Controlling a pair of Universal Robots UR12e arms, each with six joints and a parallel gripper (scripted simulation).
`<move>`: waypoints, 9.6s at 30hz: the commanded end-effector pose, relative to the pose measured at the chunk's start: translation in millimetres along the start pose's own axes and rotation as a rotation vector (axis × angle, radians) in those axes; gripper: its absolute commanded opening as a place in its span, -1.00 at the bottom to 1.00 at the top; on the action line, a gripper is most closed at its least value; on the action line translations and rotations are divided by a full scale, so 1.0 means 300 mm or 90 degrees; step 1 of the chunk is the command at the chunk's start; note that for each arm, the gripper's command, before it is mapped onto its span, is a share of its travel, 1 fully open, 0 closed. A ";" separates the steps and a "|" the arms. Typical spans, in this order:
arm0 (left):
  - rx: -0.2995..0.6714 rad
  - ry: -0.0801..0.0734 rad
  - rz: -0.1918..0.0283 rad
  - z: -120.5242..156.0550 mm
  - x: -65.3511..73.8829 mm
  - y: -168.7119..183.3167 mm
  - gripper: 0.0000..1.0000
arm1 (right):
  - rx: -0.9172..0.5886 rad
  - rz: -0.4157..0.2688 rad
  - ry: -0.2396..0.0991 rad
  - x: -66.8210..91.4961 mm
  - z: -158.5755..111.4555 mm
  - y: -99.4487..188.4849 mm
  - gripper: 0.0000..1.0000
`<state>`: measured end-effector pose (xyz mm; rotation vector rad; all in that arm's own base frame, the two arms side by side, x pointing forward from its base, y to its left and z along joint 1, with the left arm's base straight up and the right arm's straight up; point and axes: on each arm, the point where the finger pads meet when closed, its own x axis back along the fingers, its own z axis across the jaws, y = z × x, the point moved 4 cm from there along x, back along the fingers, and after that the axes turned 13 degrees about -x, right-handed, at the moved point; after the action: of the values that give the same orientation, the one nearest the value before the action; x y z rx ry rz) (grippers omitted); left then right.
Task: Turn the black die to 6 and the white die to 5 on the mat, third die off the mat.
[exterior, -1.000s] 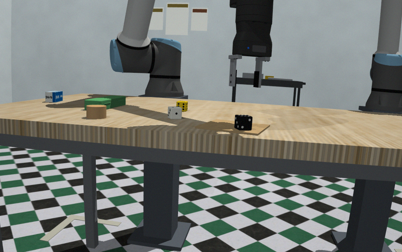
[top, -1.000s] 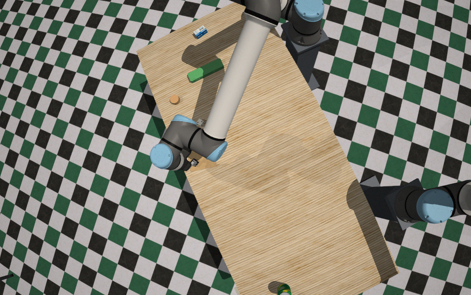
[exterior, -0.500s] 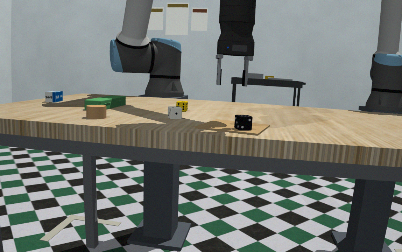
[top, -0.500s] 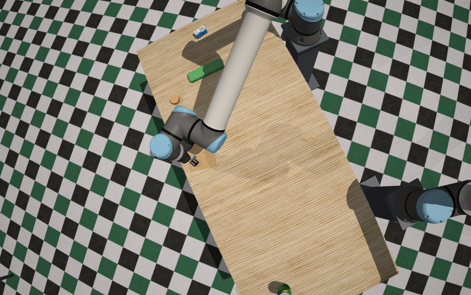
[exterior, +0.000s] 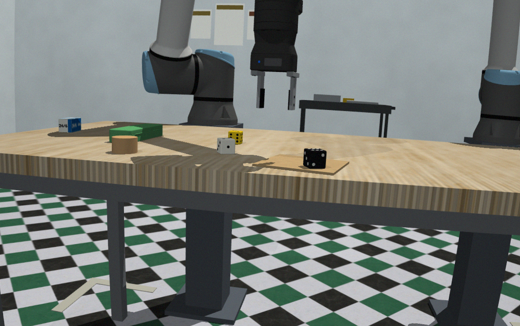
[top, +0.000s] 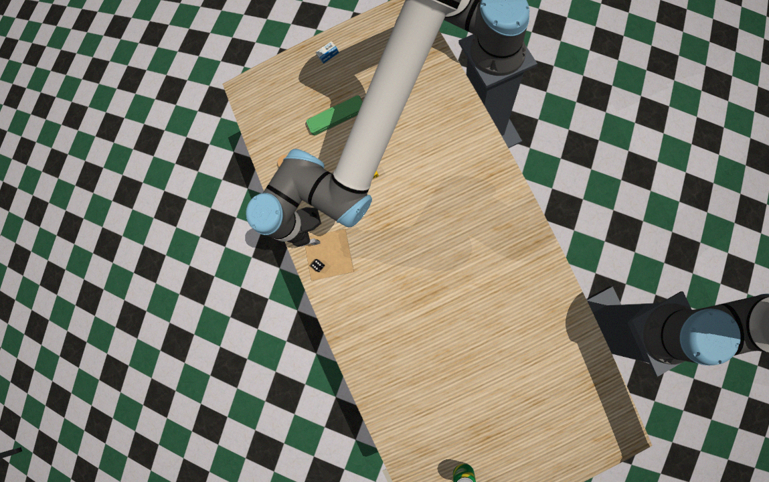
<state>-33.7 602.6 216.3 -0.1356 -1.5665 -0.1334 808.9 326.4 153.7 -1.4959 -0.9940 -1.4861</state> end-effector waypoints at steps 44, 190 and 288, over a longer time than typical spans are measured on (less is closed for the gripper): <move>0.000 0.000 -0.001 0.000 0.002 0.002 1.00 | -0.562 -0.003 0.003 -0.023 -0.405 -0.077 0.74; 0.000 0.000 -0.001 0.000 0.002 0.002 1.00 | -0.562 -0.003 0.003 -0.285 -0.402 -0.076 0.74; 0.000 0.000 -0.001 0.000 0.002 0.002 1.00 | -0.562 -0.003 0.003 0.018 -0.402 -0.077 0.14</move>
<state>-33.7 602.6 216.3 -0.1356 -1.5665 -0.1334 740.9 223.3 156.9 -2.0643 -0.3073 -2.0613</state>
